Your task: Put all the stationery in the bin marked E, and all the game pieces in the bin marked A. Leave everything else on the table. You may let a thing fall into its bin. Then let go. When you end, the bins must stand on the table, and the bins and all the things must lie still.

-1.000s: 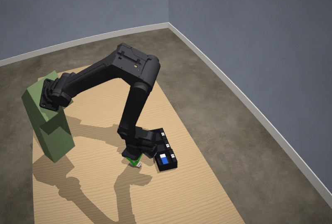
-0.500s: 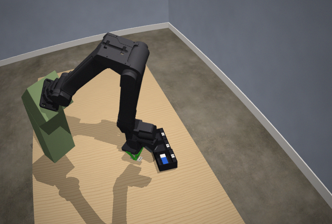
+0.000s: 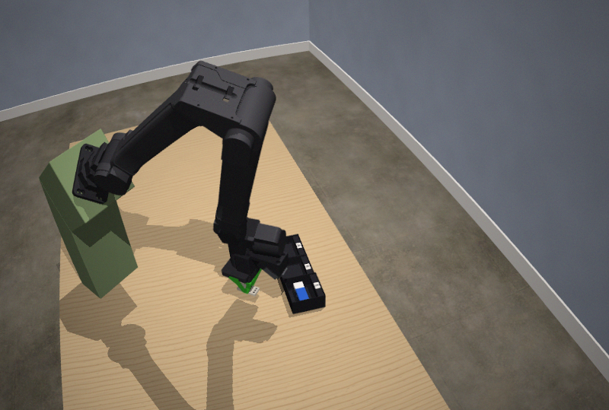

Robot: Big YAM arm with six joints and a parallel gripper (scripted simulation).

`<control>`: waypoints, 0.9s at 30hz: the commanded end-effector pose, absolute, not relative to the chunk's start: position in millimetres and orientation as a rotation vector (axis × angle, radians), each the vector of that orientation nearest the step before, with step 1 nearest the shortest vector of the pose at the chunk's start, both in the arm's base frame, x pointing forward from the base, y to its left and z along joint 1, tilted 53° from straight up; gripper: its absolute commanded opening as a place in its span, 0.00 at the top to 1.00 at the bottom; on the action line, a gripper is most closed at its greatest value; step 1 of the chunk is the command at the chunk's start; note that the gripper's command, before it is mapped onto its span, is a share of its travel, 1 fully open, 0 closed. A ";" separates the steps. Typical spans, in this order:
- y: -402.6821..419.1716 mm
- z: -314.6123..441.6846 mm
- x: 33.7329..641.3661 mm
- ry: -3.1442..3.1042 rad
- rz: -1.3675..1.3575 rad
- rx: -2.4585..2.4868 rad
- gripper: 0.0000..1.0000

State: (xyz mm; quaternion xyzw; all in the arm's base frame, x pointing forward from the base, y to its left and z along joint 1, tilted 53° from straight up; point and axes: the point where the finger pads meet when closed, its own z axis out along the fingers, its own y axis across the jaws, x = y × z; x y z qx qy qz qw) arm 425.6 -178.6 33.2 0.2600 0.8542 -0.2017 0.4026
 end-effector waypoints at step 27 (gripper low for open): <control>-172.8 35.8 419.4 2.159 -0.508 0.656 0.79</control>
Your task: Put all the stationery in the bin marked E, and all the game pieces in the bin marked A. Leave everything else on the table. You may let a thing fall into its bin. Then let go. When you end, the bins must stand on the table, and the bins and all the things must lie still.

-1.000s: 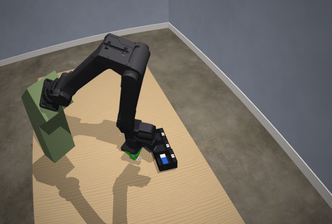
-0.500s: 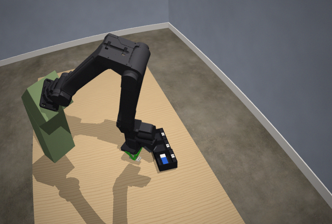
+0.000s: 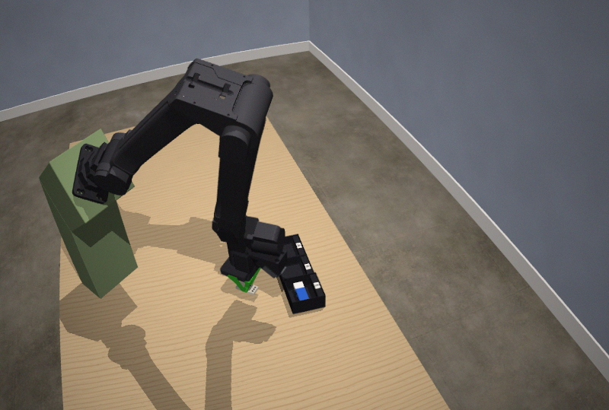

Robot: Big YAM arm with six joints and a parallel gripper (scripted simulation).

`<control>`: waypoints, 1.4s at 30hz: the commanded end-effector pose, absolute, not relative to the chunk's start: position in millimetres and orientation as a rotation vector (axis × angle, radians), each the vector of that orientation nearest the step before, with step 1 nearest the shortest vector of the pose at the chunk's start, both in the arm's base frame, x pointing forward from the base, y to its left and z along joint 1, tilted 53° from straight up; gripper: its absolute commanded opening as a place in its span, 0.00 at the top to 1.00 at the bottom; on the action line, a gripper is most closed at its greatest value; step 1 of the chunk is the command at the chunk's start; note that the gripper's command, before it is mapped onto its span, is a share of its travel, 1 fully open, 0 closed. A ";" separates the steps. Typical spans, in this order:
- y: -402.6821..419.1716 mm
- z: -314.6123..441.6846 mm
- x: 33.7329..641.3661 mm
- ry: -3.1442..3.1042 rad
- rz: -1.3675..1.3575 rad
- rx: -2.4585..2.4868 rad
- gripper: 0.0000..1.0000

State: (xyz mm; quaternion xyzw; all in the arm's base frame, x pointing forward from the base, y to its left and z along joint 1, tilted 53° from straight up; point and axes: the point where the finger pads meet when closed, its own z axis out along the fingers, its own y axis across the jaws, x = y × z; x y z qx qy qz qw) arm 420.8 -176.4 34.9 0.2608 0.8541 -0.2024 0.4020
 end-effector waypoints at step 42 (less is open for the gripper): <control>-30.8 10.1 525.6 2.015 -0.345 0.941 0.79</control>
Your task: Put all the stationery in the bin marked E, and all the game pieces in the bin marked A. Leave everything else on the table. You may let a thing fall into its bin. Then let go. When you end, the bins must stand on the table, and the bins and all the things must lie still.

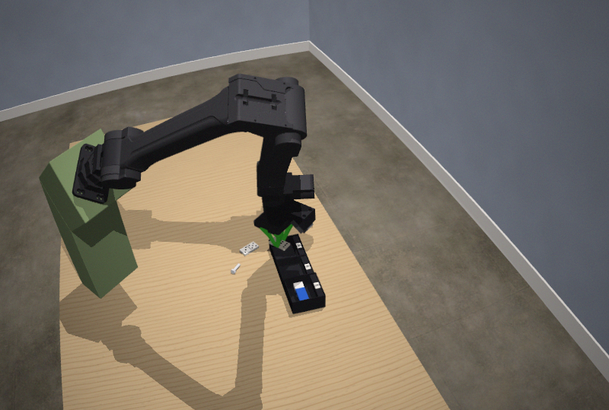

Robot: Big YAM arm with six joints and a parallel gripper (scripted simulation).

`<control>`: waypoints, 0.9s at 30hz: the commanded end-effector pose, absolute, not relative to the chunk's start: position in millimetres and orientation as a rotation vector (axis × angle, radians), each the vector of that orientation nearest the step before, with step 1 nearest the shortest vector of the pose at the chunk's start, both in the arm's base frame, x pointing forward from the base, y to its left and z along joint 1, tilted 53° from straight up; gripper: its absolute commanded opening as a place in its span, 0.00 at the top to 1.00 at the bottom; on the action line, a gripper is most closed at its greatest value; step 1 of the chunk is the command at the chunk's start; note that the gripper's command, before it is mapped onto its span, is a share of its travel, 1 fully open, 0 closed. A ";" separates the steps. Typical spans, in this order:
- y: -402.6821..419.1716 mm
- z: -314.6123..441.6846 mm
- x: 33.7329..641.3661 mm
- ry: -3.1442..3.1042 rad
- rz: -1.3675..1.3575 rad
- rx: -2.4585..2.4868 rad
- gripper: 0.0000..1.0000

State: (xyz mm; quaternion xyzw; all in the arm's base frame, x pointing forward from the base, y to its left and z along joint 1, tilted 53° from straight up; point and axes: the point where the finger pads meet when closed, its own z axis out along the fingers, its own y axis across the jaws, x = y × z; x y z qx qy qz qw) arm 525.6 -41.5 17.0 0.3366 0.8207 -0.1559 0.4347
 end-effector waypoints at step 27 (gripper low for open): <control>-28.3 22.7 544.5 1.608 -0.015 1.496 0.79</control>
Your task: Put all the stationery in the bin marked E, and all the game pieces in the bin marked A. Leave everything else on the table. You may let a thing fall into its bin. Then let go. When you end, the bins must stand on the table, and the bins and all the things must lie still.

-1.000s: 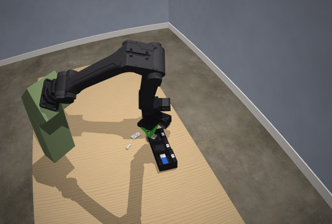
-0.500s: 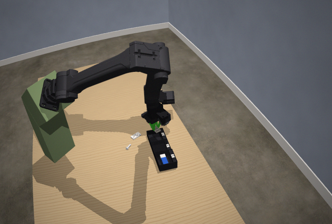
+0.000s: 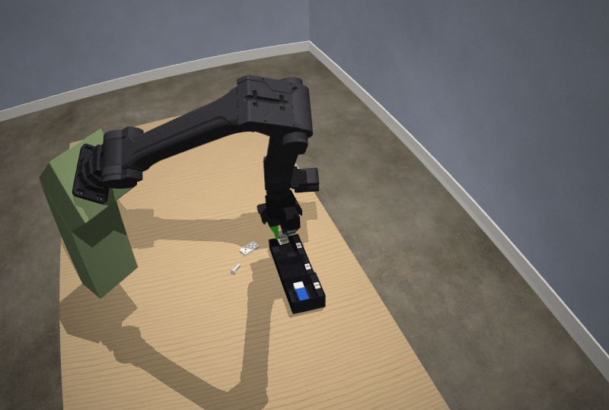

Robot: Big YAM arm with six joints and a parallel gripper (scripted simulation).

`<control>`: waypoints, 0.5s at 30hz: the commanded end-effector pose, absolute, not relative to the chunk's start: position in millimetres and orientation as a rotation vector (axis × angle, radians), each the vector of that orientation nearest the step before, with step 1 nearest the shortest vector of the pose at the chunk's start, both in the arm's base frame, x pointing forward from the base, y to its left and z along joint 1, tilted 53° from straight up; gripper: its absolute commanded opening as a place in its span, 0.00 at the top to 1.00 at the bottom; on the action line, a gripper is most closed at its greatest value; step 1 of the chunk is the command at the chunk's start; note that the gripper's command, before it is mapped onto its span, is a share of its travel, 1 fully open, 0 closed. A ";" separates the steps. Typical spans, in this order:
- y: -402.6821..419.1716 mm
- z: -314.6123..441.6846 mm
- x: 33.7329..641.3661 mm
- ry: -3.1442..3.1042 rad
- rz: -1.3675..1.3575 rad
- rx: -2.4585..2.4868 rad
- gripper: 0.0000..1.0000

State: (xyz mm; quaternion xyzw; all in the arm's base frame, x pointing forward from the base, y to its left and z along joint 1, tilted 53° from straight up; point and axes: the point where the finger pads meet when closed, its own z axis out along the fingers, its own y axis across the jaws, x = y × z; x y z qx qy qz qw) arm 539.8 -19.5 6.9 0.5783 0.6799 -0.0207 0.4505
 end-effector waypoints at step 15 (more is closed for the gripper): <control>-29.5 16.3 542.1 1.623 -0.030 1.496 0.79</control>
